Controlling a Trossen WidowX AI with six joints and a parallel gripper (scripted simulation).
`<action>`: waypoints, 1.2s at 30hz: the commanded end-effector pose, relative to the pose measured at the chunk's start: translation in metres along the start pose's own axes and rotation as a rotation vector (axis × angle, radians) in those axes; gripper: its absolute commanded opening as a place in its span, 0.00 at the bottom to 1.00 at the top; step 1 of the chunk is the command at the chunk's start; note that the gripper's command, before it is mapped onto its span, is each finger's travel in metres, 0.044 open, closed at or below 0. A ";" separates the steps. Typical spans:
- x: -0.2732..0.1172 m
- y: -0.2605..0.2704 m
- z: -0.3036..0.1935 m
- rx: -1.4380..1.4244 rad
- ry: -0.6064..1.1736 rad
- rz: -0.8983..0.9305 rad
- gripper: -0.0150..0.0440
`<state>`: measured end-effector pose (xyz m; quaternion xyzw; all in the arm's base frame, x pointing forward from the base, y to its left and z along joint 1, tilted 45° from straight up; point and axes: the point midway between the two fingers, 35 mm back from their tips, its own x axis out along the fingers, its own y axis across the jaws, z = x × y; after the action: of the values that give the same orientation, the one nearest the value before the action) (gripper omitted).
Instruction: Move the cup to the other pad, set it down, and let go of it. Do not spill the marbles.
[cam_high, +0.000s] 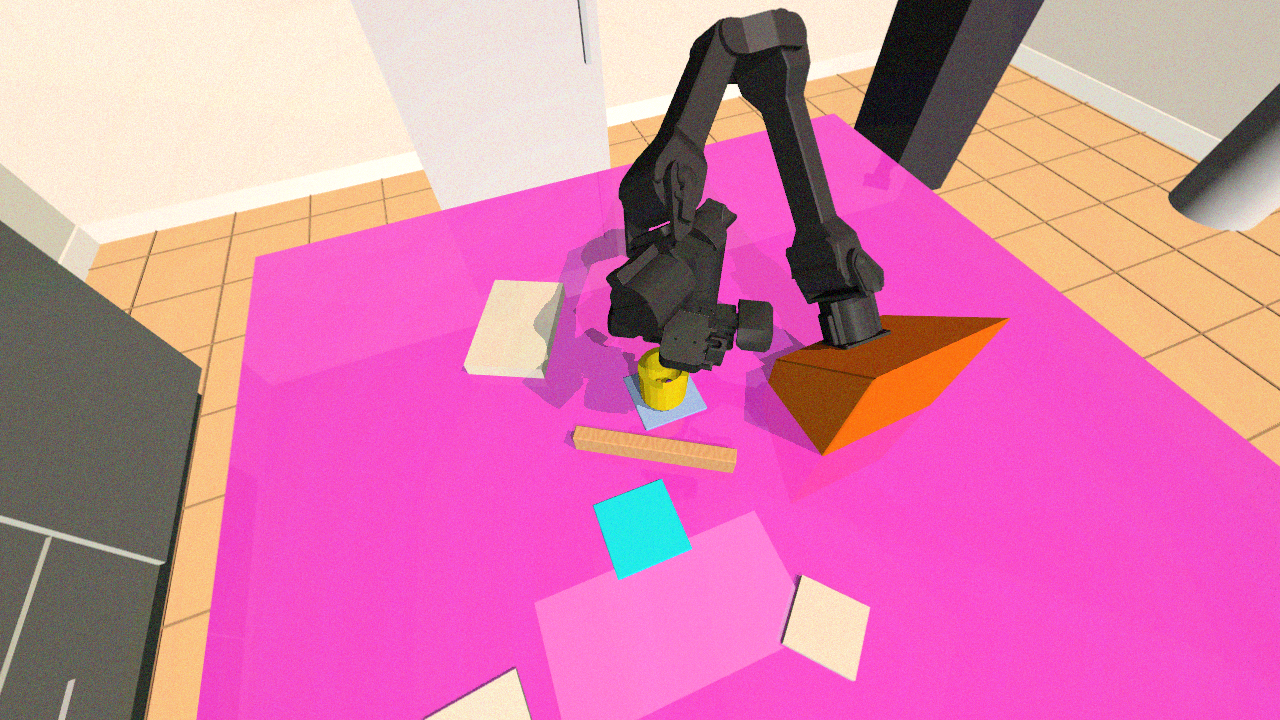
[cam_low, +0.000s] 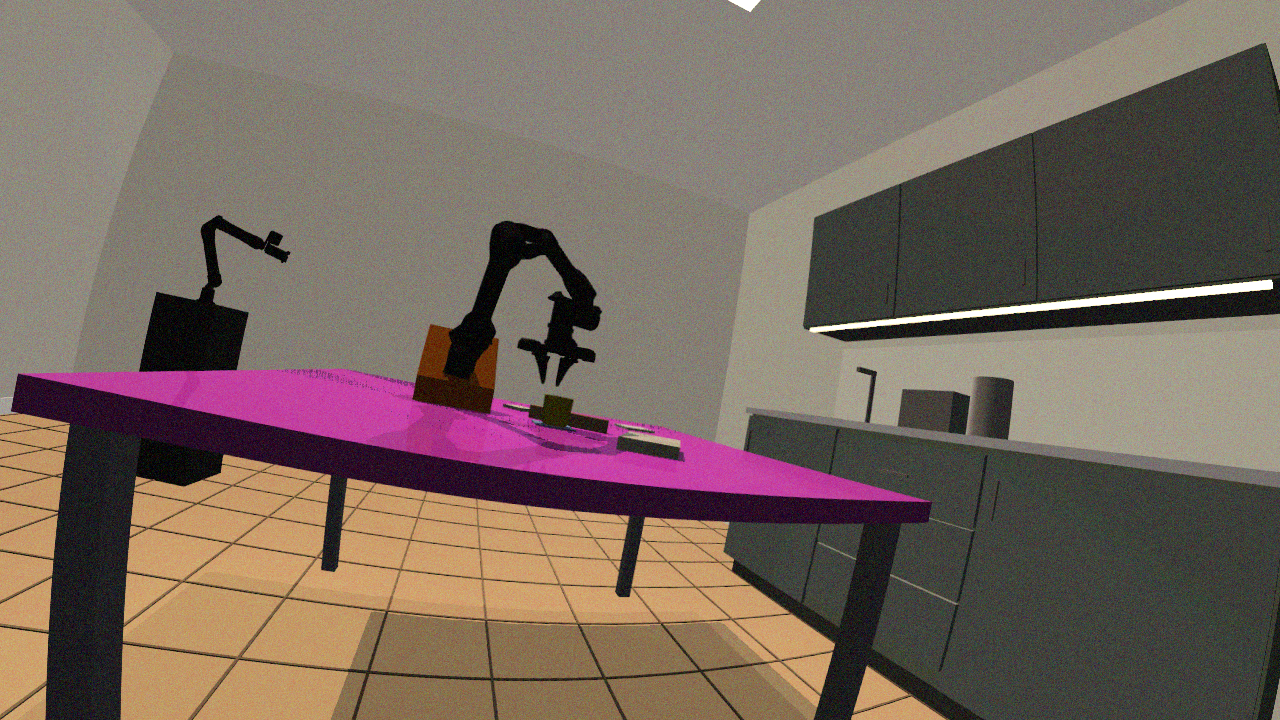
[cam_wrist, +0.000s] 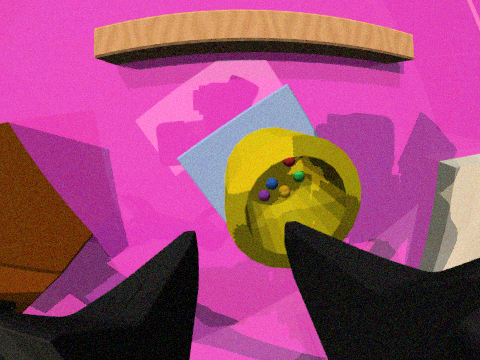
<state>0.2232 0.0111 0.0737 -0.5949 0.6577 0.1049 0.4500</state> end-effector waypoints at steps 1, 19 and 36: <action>0.007 0.000 0.000 -0.007 0.006 -0.002 0.54; 0.036 -0.001 0.000 -0.007 0.004 -0.002 0.54; 0.063 0.000 -0.003 -0.007 0.009 -0.004 0.54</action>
<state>0.2311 -0.0287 0.0340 -0.5959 0.6565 0.1033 0.4508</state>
